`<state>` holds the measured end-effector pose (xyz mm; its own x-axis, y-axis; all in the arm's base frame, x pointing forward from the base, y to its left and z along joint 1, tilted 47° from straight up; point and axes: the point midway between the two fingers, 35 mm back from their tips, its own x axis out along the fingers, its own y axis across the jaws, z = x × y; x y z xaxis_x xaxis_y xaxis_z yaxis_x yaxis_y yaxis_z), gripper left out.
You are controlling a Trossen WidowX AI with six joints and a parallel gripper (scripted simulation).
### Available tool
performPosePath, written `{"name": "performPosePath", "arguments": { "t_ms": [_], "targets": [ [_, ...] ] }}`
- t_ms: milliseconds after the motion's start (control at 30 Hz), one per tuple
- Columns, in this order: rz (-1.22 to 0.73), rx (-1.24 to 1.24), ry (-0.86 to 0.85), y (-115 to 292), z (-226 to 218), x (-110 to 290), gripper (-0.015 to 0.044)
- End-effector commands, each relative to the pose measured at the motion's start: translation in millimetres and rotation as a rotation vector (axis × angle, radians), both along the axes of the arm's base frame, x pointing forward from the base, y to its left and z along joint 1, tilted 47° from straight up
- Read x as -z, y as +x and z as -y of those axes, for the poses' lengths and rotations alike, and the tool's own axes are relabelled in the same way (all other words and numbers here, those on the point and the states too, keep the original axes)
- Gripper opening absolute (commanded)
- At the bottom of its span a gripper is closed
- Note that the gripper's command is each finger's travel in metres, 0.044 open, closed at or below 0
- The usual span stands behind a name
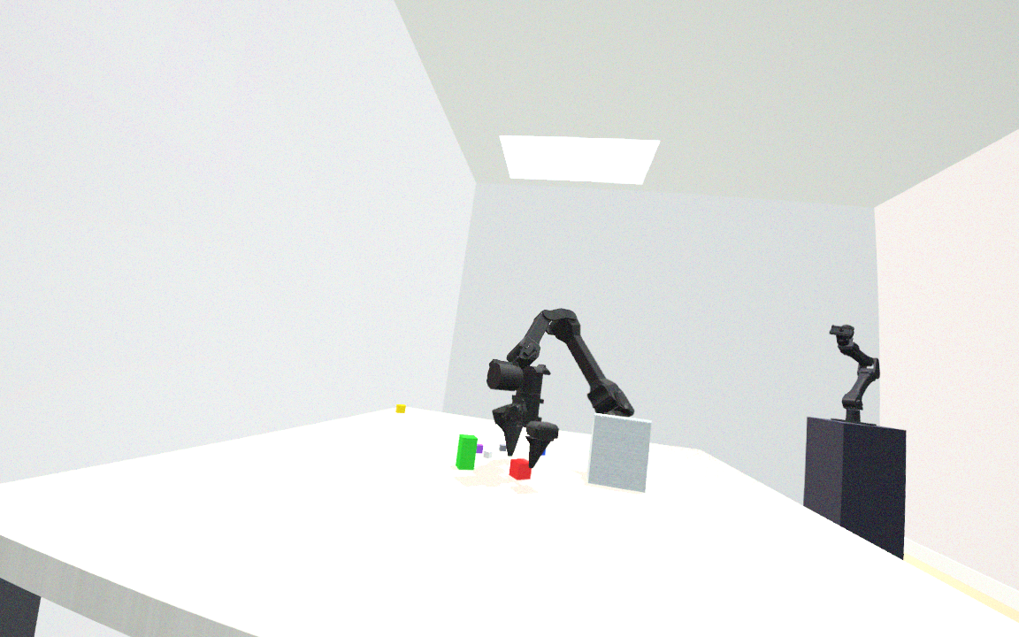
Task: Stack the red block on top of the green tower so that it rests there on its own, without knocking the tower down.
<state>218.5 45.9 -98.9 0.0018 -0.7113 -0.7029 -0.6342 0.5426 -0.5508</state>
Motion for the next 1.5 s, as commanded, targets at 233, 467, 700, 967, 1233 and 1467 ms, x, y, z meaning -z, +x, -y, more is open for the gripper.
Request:
{"name": "performPosePath", "arguments": {
  "t_ms": [233, 467, 700, 967, 1233, 1467],
  "targets": [
    [-0.009, -0.005, -0.01, -2.8, 15.2, 12.7, 0.044],
    [-0.009, -0.005, -0.011, -3.3, 19.3, 16.3, 0.044],
    [-0.009, -0.005, -0.011, -3.3, 19.3, 16.3, 0.044],
    [-0.009, -0.005, -0.011, -3.2, 18.9, 15.9, 0.0387],
    [-0.009, -0.005, -0.011, -3.2, 18.9, 15.9, 0.0177],
    [-0.009, -0.005, -0.011, -3.2, 18.9, 15.9, 0.0111]
  ]
}}
